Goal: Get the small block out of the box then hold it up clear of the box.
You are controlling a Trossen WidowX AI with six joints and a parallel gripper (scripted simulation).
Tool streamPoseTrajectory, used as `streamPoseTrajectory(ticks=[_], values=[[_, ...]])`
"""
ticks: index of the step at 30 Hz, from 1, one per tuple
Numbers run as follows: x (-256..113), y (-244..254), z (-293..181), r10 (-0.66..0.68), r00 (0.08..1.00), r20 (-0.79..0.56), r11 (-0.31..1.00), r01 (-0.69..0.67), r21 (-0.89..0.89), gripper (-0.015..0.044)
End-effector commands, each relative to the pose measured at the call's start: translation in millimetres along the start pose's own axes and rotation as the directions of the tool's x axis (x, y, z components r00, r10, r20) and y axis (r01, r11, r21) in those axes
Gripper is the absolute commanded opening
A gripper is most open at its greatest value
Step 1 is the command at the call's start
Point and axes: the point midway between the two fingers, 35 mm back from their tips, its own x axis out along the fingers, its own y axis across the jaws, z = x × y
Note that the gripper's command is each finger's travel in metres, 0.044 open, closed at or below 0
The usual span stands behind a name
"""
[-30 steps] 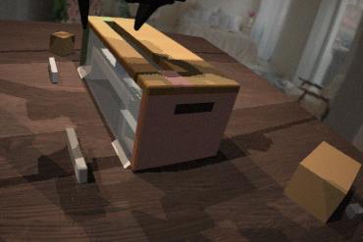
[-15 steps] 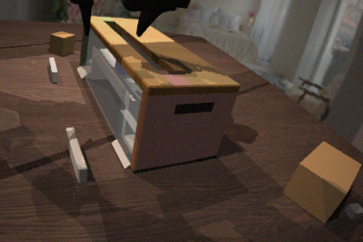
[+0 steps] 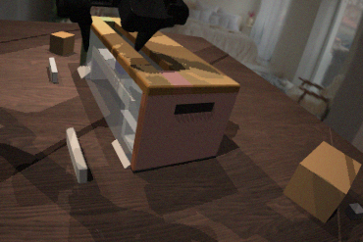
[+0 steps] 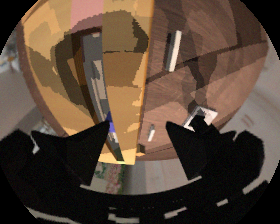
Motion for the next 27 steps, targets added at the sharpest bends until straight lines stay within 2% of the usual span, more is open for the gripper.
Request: streamPoseTrajectory(ticks=[1, 19, 27], values=[[10.4, -1.8, 1.7, -0.009, 1.0, -0.011, 1.0, 0.009, 0.007, 0.04], [38.0, -4.1, 9.9, -0.018, 1.0, -0.017, 1.0, 0.018, 0.01, 0.04], [34.0, -1.8, 5.7, -0.011, 1.0, -0.008, 1.0, 0.011, 0.006, 0.04]])
